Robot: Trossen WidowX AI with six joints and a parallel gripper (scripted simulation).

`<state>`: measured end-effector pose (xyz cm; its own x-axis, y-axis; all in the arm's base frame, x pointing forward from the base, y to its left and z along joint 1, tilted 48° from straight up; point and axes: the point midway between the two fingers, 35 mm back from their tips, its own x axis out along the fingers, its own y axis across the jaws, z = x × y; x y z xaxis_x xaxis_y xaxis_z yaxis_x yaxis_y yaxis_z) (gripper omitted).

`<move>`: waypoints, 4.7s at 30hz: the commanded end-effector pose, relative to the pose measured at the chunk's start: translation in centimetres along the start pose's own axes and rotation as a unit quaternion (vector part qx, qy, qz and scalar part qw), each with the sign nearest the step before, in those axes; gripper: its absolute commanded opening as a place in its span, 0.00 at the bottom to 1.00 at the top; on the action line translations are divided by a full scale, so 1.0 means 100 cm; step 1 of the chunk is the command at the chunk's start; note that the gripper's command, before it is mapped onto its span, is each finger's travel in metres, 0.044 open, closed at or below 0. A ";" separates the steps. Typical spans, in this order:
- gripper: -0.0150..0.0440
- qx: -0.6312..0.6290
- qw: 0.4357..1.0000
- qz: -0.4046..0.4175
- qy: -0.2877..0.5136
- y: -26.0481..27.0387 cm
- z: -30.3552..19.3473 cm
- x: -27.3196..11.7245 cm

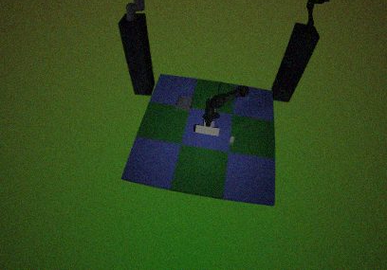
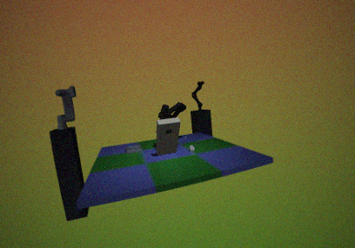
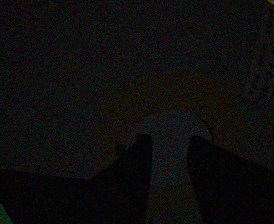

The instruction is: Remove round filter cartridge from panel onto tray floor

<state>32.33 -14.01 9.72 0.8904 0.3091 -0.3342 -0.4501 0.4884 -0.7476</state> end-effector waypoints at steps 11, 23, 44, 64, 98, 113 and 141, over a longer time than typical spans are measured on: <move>0.25 0.012 1.000 0.003 0.007 0.000 0.000 0.008; 0.25 0.012 1.000 0.003 0.007 0.000 0.000 0.008; 0.25 0.012 1.000 0.003 0.007 0.000 0.000 0.008; 0.25 0.018 1.000 0.000 0.001 0.000 -0.001 -0.002; 0.25 0.013 1.000 0.005 0.008 0.040 0.010 -0.066; 0.39 0.014 1.000 0.006 0.005 0.069 0.018 -0.063; 0.56 0.011 1.000 0.006 0.009 -0.011 -0.004 -0.079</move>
<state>25.81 -16.30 12.24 0.8855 0.3008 -0.3542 -0.4630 0.5051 -0.7283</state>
